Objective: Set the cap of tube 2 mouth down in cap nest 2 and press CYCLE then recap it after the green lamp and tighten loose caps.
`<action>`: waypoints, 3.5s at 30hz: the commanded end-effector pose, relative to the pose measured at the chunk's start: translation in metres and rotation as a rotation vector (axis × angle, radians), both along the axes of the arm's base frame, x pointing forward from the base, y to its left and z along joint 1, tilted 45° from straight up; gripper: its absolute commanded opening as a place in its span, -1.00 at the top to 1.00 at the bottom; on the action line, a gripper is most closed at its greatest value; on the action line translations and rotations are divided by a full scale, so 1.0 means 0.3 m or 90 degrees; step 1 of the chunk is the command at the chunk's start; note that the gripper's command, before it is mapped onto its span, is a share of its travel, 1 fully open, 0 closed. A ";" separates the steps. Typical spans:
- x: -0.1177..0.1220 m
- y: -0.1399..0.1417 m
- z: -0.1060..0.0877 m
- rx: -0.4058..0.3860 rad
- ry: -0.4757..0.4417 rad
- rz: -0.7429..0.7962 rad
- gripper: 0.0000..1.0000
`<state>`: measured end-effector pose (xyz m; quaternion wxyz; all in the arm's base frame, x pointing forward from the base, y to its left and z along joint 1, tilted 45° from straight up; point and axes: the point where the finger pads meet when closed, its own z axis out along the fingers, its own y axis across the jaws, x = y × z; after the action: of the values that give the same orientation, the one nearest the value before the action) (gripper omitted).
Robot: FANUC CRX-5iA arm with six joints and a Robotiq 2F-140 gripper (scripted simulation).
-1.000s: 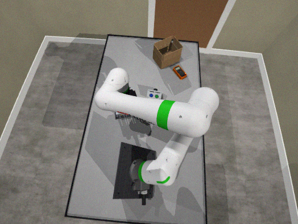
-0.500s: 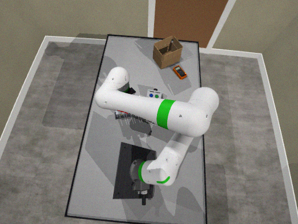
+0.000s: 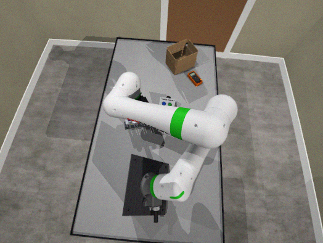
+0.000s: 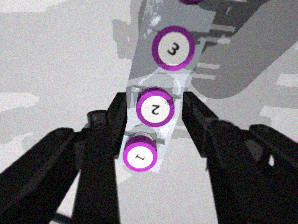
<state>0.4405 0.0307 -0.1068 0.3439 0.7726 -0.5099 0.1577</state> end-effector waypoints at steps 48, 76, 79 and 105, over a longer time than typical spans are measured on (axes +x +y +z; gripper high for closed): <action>0.001 0.002 0.000 -0.020 -0.117 -0.110 0.41; 0.002 0.004 0.002 0.012 0.103 0.116 0.18; 0.002 0.003 0.002 0.007 0.066 0.078 0.18; 0.002 0.003 0.002 -0.055 -0.360 -0.360 0.18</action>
<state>0.4404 0.0309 -0.1065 0.2547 0.5146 -0.7687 0.2819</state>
